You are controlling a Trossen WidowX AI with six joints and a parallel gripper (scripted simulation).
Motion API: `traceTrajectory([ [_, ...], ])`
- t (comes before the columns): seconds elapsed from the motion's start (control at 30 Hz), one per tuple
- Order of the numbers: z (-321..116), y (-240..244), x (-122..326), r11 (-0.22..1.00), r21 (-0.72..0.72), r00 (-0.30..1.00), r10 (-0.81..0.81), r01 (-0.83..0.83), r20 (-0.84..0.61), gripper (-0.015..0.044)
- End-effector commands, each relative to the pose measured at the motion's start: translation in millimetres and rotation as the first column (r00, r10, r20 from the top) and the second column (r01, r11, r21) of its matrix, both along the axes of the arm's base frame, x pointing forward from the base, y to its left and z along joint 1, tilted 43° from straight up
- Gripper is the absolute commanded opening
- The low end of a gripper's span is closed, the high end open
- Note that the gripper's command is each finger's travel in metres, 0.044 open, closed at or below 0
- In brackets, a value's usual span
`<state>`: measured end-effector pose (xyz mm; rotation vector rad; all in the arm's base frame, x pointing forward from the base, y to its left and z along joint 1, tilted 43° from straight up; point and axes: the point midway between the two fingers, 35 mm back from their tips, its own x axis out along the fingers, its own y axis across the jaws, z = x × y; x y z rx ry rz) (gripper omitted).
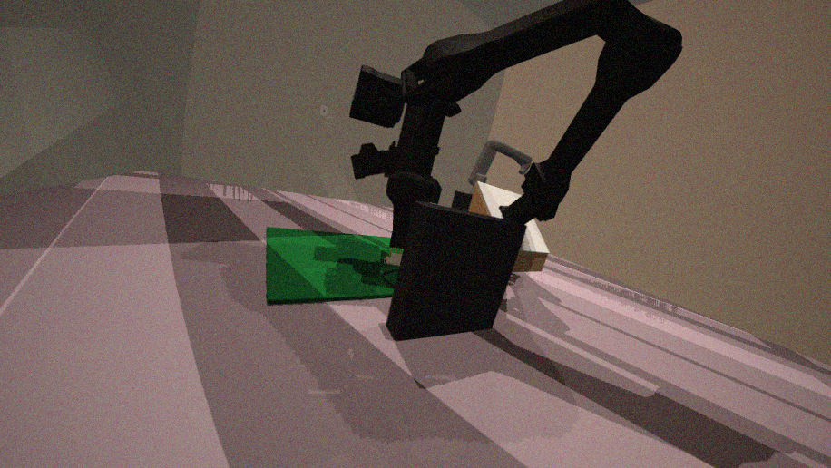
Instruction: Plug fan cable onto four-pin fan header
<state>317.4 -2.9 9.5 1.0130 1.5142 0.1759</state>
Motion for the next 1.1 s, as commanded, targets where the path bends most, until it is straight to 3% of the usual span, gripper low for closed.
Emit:
traceTrajectory([
  [0.0,-0.2,1.0,0.4,1.000,0.006,1.000,-0.005,0.005,-0.002,0.0000],
  [1.07,-5.7,6.2,1.5,1.000,0.007,1.000,-0.008,0.008,-0.005,0.0000],
])
